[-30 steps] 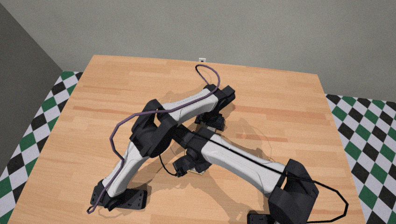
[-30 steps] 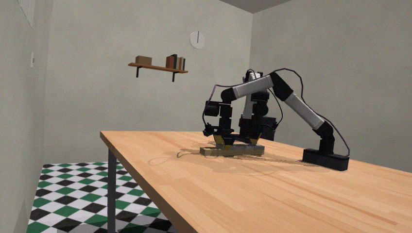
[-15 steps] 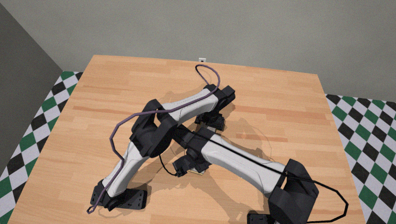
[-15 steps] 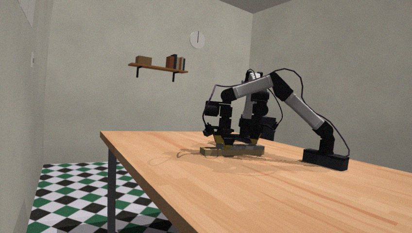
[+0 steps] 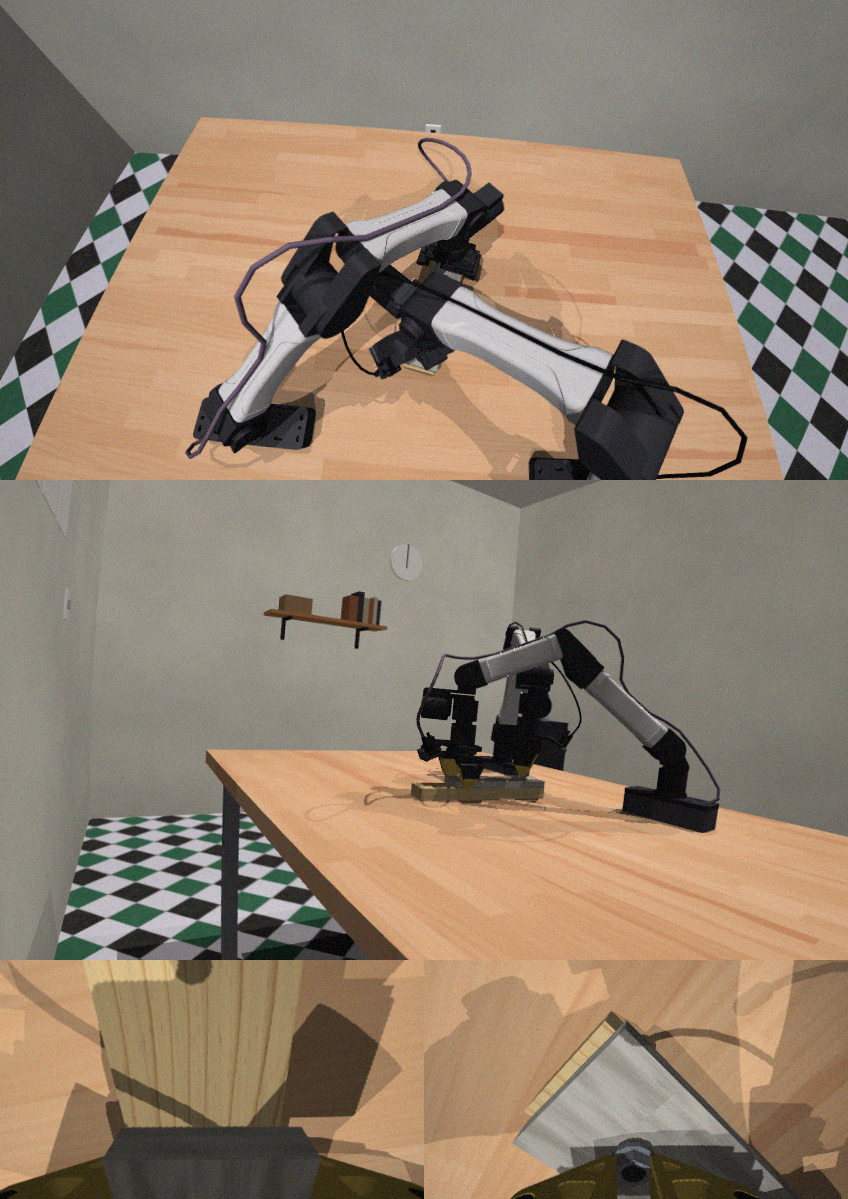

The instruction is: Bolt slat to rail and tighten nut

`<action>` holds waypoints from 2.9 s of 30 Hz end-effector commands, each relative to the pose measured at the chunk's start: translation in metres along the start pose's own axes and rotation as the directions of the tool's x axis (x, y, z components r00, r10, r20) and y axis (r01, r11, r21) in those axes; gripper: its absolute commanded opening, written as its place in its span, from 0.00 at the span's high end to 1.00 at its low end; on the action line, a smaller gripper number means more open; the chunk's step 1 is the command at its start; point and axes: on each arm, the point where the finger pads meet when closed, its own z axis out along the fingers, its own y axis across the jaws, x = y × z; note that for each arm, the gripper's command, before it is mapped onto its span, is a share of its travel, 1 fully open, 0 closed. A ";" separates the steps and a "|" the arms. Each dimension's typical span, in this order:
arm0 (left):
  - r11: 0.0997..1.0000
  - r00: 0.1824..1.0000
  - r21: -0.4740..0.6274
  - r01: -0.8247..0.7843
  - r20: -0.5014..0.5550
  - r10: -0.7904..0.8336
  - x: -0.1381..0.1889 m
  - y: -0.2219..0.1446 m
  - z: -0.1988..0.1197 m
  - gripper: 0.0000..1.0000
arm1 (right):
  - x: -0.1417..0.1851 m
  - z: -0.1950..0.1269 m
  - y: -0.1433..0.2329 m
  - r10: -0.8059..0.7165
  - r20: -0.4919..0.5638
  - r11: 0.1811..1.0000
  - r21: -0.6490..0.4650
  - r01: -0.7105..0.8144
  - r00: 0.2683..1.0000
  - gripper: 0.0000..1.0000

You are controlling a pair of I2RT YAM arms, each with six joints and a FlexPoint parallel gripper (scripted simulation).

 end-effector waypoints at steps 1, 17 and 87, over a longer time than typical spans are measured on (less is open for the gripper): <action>1.000 1.000 0.009 -0.001 0.017 0.001 -0.004 -0.001 -0.007 0.33 | -0.001 -0.004 -0.001 -0.002 0.005 1.000 0.010 0.002 1.000 0.86; 1.000 1.000 0.009 -0.001 0.017 0.001 -0.004 -0.001 -0.007 0.33 | -0.001 -0.004 -0.001 0.006 0.003 1.000 0.007 -0.006 1.000 0.86; 1.000 1.000 0.009 -0.001 0.017 0.001 -0.004 -0.001 -0.007 0.33 | -0.001 -0.009 -0.002 0.645 0.009 -0.764 -0.038 -0.645 -0.764 0.86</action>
